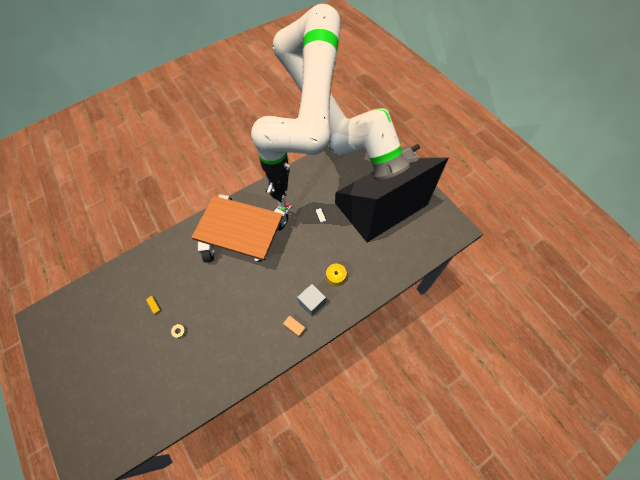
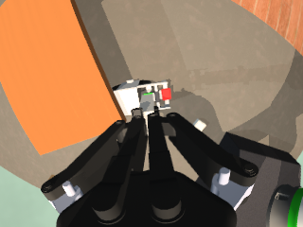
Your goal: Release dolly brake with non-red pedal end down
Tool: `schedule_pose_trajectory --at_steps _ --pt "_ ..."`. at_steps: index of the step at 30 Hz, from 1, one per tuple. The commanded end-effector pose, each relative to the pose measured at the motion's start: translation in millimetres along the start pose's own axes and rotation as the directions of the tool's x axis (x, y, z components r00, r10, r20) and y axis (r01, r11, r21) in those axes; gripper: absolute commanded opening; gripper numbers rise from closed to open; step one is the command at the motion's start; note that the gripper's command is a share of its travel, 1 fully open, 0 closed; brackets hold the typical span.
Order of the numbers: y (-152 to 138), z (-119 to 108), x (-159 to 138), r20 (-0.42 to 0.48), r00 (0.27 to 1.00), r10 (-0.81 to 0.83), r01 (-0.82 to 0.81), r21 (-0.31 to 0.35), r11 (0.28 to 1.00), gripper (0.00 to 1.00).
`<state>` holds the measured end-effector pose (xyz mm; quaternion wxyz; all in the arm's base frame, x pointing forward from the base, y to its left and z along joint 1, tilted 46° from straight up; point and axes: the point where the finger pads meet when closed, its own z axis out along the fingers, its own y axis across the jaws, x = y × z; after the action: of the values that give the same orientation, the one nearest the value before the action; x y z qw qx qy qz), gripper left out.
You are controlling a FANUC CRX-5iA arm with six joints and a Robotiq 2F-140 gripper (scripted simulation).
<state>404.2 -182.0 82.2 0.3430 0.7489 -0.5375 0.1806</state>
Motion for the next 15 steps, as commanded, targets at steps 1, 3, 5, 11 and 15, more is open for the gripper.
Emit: schedule_pose_trajectory --at_steps 1,3,5,11,15 --pt "0 4 0 0.000 1.000 0.000 0.000 0.000 1.000 0.00" --pt "0 7 0 0.000 1.000 0.000 0.000 0.000 1.000 0.00" --pt "0 10 0 0.000 1.000 0.000 0.000 0.000 1.000 0.00" --pt "0 15 -1 0.000 1.000 0.000 0.000 0.000 1.000 0.00" --pt "0 17 -1 0.000 1.000 0.000 0.000 0.000 1.000 0.00"
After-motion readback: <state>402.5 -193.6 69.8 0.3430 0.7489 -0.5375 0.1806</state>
